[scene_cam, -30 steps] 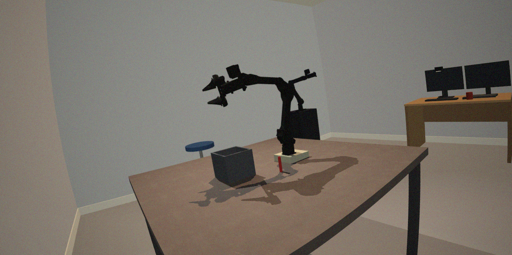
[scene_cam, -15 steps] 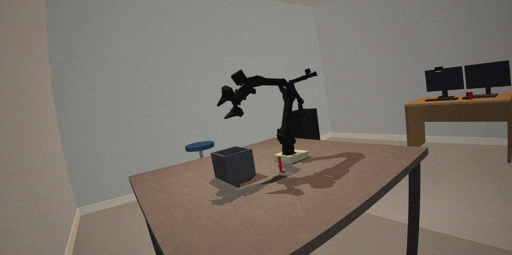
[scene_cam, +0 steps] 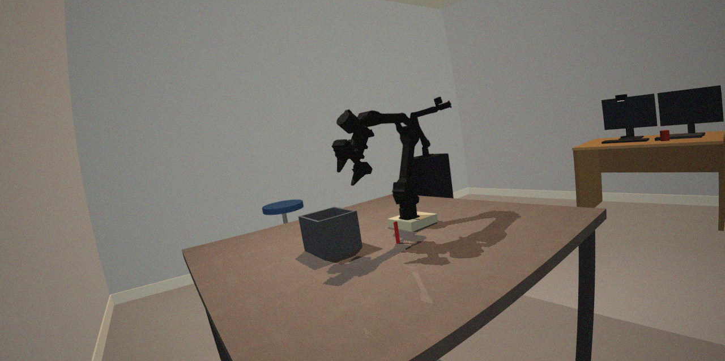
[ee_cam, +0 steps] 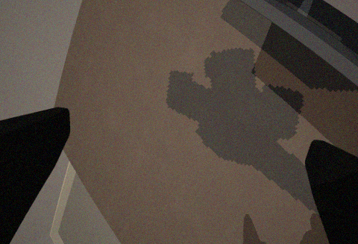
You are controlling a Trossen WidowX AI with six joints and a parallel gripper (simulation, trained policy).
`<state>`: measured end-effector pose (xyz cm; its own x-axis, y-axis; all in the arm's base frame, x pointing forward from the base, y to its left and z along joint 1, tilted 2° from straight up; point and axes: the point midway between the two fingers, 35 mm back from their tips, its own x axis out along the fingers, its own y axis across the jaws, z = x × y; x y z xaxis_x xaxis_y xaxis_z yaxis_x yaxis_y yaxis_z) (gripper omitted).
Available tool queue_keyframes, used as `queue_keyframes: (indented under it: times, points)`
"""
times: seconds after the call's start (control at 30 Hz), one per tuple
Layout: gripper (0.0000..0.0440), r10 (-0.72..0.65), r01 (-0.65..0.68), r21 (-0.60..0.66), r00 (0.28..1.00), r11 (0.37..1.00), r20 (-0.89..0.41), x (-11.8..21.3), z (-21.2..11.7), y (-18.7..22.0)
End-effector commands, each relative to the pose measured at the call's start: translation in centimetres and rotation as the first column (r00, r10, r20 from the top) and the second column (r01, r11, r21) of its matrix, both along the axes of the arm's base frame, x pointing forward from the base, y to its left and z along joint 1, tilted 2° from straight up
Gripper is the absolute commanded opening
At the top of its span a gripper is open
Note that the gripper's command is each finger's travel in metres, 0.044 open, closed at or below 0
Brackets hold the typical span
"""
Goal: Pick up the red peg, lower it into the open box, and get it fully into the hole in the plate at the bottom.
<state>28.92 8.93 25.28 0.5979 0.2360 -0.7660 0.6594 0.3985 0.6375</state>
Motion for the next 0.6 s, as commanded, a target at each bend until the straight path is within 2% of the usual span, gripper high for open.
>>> queue_keyframes:
  times: [0.0,0.3,0.57]
  points:
    - [0.0437,0.020,-0.016,0.038,0.993,0.999,-0.112,-2.1,-1.9,1.4]
    - [0.0437,0.029,0.002,0.086,0.934,0.996,-0.356,-6.7,-5.4,3.6]
    - [0.0440,-0.008,0.048,0.061,0.845,0.997,-0.535,-10.2,-8.0,4.6]
